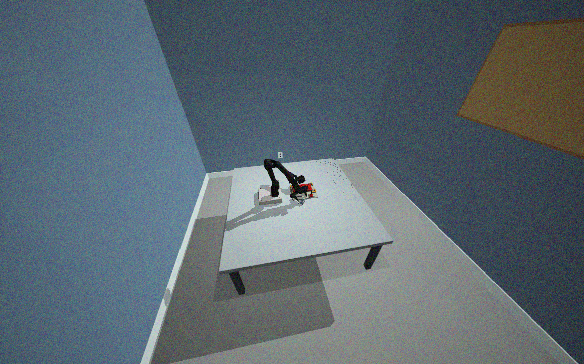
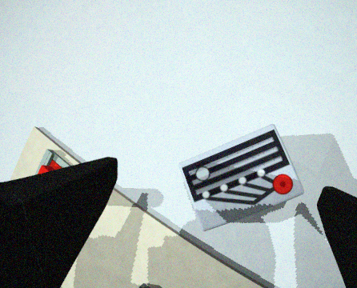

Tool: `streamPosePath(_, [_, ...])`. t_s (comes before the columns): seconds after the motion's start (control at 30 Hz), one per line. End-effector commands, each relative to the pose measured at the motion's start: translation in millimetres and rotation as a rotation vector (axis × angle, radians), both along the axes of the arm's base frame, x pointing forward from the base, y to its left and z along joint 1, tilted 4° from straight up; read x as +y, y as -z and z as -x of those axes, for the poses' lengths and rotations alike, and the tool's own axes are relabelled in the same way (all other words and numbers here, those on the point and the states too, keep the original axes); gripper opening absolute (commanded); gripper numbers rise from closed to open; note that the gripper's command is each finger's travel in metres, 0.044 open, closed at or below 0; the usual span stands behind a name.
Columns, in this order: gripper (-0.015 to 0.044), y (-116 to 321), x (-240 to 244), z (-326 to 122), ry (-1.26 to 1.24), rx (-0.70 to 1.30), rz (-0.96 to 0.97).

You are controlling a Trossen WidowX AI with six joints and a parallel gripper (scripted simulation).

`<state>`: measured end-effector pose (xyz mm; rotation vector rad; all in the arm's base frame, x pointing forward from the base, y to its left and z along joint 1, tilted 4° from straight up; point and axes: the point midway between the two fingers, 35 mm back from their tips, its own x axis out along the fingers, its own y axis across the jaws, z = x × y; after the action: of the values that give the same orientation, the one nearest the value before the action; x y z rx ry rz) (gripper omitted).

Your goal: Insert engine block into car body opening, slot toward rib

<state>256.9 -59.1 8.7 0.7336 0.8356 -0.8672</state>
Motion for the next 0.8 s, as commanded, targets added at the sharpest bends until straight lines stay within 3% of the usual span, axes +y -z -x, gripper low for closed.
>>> streamPosePath(0.0, [0.044, 1.2, -0.7, -1.6, 0.089, 0.02, -0.065])
streamPosePath(0.77, [0.044, -14.7, -7.5, -4.3, 0.736, 0.133, -0.396])
